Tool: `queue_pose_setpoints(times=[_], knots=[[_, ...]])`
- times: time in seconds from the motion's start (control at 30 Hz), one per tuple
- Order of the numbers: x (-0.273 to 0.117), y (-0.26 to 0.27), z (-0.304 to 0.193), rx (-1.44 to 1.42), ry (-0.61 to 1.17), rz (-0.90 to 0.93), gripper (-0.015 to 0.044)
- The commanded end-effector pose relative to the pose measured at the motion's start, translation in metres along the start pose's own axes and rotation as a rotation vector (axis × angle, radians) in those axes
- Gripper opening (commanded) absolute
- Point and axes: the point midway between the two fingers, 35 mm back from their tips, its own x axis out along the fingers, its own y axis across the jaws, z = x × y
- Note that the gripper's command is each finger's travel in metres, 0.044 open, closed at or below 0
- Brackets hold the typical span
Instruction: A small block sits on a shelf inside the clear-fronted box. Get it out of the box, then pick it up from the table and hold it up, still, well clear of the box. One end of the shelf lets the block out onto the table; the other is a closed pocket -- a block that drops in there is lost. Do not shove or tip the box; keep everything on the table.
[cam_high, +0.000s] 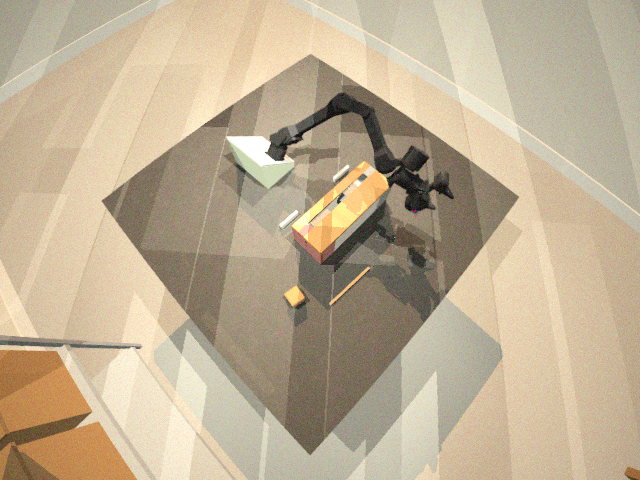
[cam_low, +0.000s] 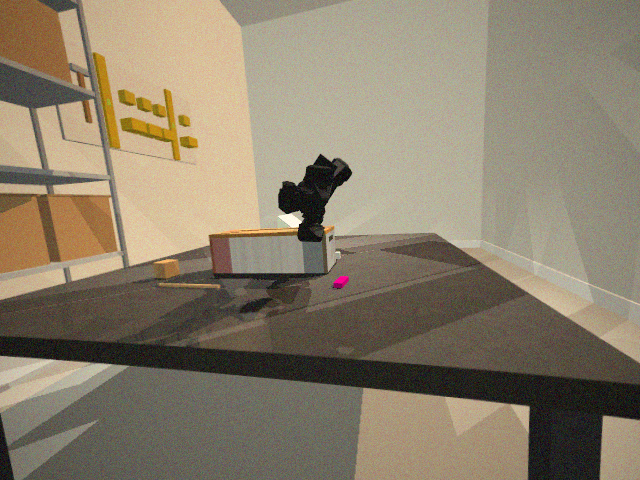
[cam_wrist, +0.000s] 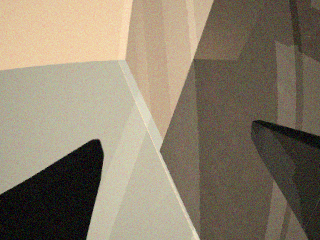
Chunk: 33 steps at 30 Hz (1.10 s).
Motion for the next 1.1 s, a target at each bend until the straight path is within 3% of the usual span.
queue_pose_setpoints(times=[0.0,0.4,1.07], knots=[[-0.001,0.000,0.002,-0.010,-0.005,-0.002,0.0400],[-0.071,-0.038,0.103,-0.779,-0.141,-0.401,0.0400],[-0.177,-0.086,0.152,-1.427,0.228,-0.802,0.0400]])
